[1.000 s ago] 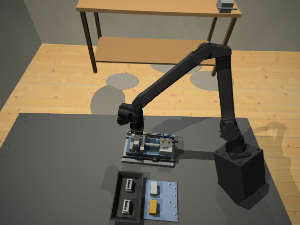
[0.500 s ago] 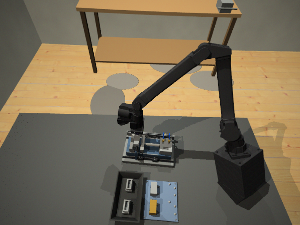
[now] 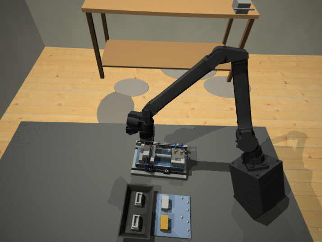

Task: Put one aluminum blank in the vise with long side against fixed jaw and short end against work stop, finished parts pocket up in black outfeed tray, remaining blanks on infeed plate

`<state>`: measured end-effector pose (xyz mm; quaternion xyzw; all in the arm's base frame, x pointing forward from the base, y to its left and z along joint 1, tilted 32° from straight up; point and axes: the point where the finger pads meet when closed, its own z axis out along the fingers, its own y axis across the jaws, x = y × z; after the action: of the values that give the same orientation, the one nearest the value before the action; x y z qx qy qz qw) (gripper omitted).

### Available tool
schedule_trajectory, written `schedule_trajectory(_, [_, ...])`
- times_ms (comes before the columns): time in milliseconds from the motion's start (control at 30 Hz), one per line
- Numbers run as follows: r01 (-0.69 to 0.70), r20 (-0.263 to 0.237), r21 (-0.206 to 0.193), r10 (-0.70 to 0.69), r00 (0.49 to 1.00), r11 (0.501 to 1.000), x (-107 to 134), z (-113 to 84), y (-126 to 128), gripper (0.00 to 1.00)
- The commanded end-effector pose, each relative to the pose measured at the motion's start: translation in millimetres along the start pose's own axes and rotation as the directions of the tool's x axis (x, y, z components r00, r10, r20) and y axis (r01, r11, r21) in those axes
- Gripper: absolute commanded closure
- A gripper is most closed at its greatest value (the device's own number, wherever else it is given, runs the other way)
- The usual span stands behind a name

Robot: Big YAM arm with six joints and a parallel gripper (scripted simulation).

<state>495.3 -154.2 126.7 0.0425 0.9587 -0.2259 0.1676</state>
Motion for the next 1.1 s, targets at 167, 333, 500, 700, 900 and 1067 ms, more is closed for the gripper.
schedule_trajectory(167, [0.009,-0.022,-0.003,-0.009,1.000,1.000,7,15.3,4,1.00])
schedule_trajectory(333, [0.009,-0.021,-0.004,-0.009,1.000,1.000,6,14.6,6,1.00])
schedule_trajectory(500, [0.009,-0.019,-0.005,-0.010,1.000,1.000,6,13.9,8,1.00])
schedule_trajectory(700, [0.011,-0.016,-0.007,-0.011,1.000,1.000,5,12.4,13,1.00])
schedule_trajectory(900, [0.012,-0.014,-0.007,-0.012,1.000,1.000,4,11.5,17,1.00])
schedule_trajectory(1067, [0.010,-0.014,-0.007,-0.011,1.000,1.000,4,11.6,17,1.00])
